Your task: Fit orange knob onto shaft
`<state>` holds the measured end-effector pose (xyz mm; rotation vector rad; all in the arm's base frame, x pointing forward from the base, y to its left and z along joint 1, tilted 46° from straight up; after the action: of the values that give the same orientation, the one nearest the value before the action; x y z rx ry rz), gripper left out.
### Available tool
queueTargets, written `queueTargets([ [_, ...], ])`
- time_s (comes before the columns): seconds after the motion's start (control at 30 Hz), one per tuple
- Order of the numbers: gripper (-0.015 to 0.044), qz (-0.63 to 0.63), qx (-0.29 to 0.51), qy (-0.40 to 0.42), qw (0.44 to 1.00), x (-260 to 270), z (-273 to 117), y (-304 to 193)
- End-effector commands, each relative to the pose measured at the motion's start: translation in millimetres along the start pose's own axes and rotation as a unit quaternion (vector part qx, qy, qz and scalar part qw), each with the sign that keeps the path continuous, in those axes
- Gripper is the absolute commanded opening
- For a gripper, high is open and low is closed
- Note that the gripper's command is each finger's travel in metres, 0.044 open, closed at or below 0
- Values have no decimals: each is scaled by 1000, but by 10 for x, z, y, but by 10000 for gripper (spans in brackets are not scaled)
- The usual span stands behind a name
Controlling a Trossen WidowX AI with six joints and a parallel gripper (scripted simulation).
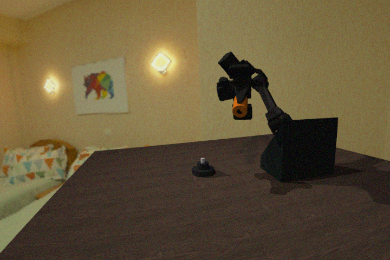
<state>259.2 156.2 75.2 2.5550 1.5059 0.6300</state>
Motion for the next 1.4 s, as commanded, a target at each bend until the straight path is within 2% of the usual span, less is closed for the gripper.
queueTargets([
  [0.0, 0, -2, 3, 29, 1000, -21, -11, 1],
  [0.07, 0, 0, 1, 9, 1000, -16, 0, 2],
  [1.13, 0, 0, 1, 14, 1000, -35, 10, 3],
  [1.37, 0, -1, -2, -28, 1000, -82, 86, 7],
])
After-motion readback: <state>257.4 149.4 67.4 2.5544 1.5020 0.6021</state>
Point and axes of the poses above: the point midway between the two fingers, 35 mm back from their tips, its own z axis out along the fingers, its own x axis across the jaws, y = z × x, the point moved 3 cm from there along -z, back along the fingers, and after that the axes turned 5 degrees about z, right-handed, at the moved point
